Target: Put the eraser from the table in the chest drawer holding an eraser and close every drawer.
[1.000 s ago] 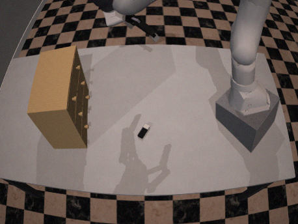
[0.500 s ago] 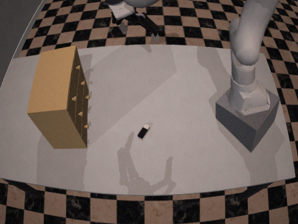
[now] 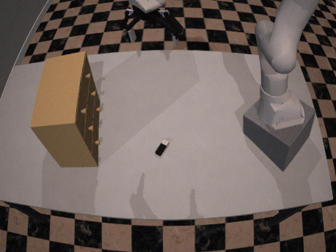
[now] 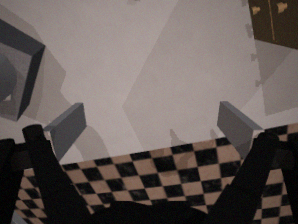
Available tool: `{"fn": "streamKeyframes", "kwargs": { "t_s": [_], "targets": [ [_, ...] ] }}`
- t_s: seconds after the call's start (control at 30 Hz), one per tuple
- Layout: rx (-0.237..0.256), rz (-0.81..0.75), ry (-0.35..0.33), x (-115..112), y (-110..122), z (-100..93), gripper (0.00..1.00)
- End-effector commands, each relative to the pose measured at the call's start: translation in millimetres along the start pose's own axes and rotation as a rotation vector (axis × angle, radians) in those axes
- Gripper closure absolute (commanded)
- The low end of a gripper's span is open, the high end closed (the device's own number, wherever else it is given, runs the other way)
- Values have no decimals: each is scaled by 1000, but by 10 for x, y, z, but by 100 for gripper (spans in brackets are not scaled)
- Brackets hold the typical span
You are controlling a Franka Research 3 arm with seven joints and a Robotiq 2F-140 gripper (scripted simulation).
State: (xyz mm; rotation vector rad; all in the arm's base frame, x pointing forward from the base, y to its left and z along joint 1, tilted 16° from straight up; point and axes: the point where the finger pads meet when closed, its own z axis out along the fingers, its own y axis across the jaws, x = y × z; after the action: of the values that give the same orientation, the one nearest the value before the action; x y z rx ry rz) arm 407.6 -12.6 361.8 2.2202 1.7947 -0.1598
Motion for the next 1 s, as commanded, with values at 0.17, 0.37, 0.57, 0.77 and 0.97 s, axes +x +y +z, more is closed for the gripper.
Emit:
{"fn": "streamKeyframes", "kwargs": {
  "t_s": [0.17, 0.37, 0.57, 0.77, 0.97],
  "targets": [
    [-68, -212, 76, 188, 1, -175, 0],
    [-104, -275, 105, 277, -21, -273, 0],
    [-105, -276, 106, 277, -21, -273, 0],
    [-105, -276, 106, 277, -21, -273, 0],
    [-105, -276, 106, 277, -21, -273, 0]
  ]
}}
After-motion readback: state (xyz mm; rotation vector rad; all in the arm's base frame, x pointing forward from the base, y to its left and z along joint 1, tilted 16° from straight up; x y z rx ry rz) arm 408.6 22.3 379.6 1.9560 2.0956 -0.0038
